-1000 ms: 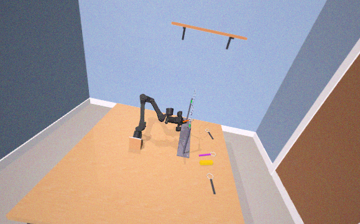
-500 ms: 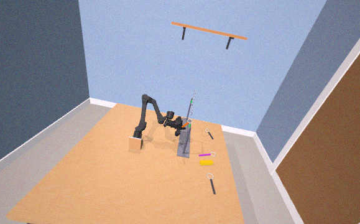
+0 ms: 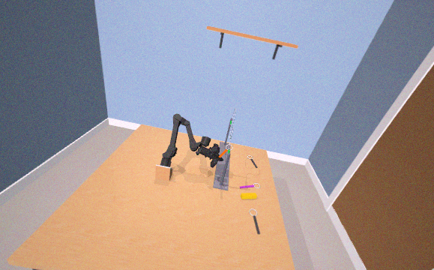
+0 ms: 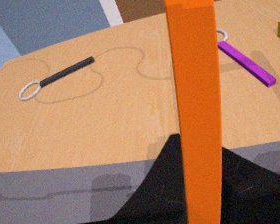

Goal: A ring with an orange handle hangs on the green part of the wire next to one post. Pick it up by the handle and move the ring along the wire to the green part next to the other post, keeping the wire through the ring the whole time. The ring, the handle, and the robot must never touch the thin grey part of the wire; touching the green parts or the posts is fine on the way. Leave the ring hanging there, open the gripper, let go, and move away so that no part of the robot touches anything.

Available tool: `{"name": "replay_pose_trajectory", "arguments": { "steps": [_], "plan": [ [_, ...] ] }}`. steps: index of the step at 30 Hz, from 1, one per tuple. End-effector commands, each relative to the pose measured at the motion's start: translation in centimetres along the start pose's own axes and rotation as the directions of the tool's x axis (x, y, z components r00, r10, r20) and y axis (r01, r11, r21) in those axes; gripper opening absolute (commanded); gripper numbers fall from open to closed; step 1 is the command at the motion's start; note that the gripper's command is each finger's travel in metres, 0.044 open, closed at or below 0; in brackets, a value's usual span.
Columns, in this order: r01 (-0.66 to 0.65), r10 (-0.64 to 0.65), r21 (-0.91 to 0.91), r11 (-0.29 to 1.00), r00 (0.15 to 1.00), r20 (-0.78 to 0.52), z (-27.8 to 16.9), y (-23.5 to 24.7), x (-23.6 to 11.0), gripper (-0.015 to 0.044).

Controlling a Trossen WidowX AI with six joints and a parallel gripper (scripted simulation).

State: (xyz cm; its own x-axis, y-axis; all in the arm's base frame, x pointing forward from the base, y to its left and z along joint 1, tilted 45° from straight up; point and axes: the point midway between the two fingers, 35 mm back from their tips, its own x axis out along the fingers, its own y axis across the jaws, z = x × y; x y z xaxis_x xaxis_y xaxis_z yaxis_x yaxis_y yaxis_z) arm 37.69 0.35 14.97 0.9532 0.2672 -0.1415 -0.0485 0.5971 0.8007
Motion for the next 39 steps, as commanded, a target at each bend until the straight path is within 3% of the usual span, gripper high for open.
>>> {"name": "replay_pose_trajectory", "arguments": {
  "steps": [1,39],
  "plan": [
    [0.02,-0.02,-0.042,0.999,1.0,-0.004,0.1,-1.1,-0.2,-0.015],
    [0.045,-0.045,-0.095,0.994,0.999,-0.006,0.5,-5.6,-1.0,-0.015]
  ]
}}
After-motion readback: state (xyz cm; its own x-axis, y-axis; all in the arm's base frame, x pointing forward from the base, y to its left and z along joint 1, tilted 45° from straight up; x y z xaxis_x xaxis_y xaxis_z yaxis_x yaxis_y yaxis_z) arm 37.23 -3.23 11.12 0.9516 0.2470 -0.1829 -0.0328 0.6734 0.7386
